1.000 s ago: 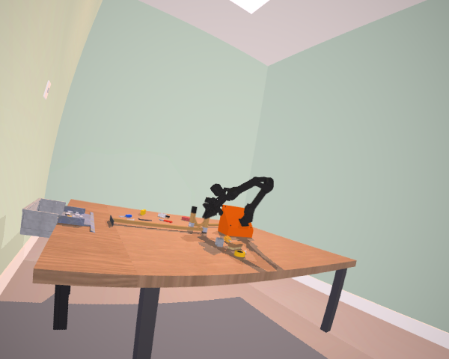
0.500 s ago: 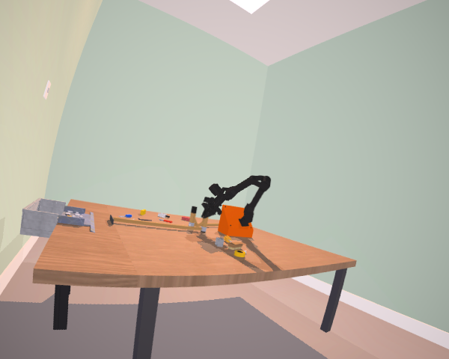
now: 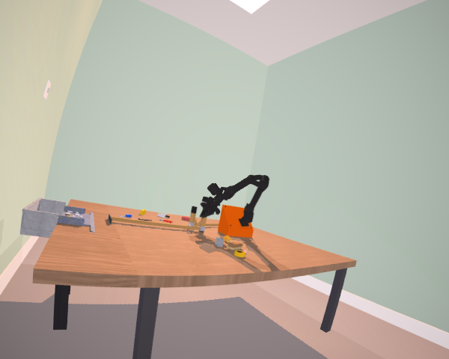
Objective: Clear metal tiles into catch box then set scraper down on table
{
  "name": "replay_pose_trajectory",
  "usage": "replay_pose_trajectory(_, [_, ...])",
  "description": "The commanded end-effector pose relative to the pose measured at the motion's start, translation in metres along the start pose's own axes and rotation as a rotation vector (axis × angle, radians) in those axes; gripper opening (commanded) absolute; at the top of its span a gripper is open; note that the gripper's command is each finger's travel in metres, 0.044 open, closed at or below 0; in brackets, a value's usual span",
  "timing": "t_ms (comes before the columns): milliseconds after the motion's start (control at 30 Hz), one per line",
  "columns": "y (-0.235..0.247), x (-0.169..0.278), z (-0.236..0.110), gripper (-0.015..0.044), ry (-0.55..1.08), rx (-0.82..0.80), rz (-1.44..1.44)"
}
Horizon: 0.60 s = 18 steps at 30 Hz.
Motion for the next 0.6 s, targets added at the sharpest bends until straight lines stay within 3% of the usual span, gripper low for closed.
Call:
replay_pose_trajectory(0, [-0.002, -0.01, 0.003, 0.0, -0.01, 0.005, -0.006])
replay_pose_trajectory(567, [-0.006, -0.033, 0.017, 0.0, -0.009, 0.008, -0.005])
Point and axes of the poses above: the point midway between the two fingers, 35 mm back from their tips, its own z axis out along the fingers, its own y axis across the jaws, x = y × z, the point moved 6 cm from there along -z, back along the fingers, and after that the axes turned 3 degrees about -z, right-handed, at the moved point
